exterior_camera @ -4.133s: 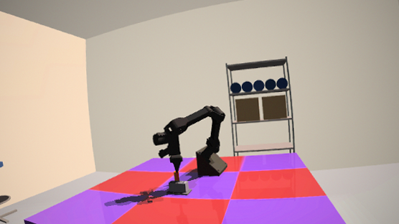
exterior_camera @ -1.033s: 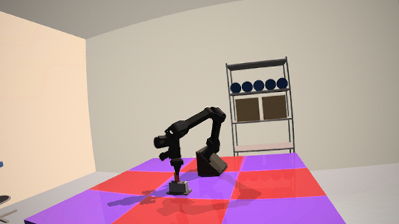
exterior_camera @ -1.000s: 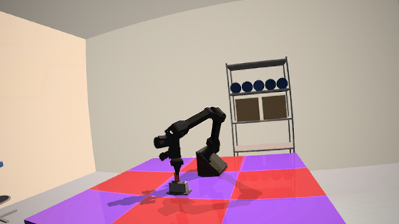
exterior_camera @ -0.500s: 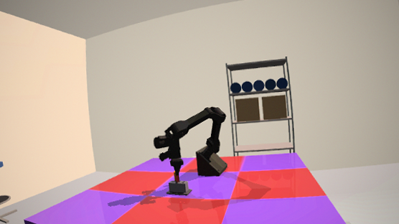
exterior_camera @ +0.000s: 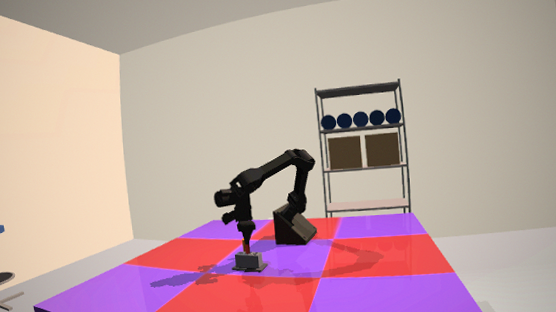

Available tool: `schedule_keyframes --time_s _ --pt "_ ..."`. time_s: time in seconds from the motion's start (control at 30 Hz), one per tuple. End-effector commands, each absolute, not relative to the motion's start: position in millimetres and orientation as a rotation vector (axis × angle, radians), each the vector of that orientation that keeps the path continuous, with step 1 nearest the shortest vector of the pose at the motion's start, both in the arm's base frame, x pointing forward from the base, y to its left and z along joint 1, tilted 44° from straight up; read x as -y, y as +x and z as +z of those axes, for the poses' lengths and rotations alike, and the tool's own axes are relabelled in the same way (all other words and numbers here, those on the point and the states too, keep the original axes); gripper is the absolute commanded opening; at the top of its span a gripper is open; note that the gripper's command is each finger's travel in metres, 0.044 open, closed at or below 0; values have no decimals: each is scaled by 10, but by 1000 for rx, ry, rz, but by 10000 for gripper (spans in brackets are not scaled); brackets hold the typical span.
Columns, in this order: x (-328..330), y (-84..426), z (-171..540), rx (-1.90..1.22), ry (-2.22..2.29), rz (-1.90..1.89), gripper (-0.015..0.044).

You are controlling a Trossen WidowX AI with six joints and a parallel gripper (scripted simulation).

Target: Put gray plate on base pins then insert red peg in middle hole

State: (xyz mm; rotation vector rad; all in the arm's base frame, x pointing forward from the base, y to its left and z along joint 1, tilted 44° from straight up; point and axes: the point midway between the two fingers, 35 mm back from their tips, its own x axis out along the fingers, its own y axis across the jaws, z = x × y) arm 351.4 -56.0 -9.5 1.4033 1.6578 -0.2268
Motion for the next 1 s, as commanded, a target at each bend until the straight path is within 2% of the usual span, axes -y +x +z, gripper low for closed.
schedule_keyframes --time_s 0.0,0.23,0.43,0.97 --pt "560 3514 -95 -1658 1403 -227 0" --pt "560 3514 -95 -1658 1403 -227 0" --pt "560 3514 -95 -1658 1403 -227 150" --pt "589 3506 -70 -1666 1414 -231 150"
